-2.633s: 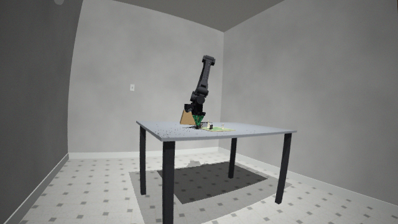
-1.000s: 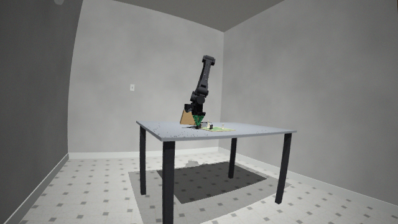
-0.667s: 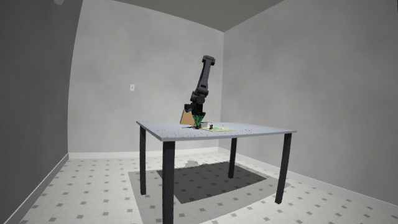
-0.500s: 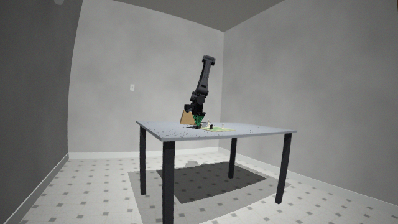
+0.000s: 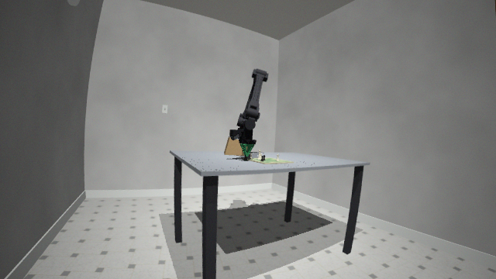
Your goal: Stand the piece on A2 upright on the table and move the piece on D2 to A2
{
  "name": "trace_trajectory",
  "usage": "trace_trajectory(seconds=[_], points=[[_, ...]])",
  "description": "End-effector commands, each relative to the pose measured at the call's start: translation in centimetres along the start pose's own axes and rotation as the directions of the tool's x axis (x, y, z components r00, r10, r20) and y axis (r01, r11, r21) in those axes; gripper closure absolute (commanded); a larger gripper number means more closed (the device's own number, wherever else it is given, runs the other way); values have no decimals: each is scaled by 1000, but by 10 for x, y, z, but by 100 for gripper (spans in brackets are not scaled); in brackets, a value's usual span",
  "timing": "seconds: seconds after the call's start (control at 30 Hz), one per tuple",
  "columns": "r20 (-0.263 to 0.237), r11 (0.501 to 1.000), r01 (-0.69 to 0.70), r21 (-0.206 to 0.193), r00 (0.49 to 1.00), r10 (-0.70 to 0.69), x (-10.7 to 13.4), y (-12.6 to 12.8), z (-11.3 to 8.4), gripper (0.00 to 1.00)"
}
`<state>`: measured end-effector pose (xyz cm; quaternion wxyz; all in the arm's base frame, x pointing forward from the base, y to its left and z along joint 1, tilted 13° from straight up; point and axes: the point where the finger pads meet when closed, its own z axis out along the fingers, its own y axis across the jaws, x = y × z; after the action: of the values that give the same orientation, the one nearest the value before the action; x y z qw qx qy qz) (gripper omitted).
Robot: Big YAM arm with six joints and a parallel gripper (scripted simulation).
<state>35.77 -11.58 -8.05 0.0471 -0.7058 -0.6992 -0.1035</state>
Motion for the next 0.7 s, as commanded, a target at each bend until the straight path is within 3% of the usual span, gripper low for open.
trace_trajectory(seconds=[0.0,0.67], points=[[14,999,10,-33,1000,-9,-4,23,-7,100],[22,999,14,-51,1000,-13,-5,28,-7,100]])
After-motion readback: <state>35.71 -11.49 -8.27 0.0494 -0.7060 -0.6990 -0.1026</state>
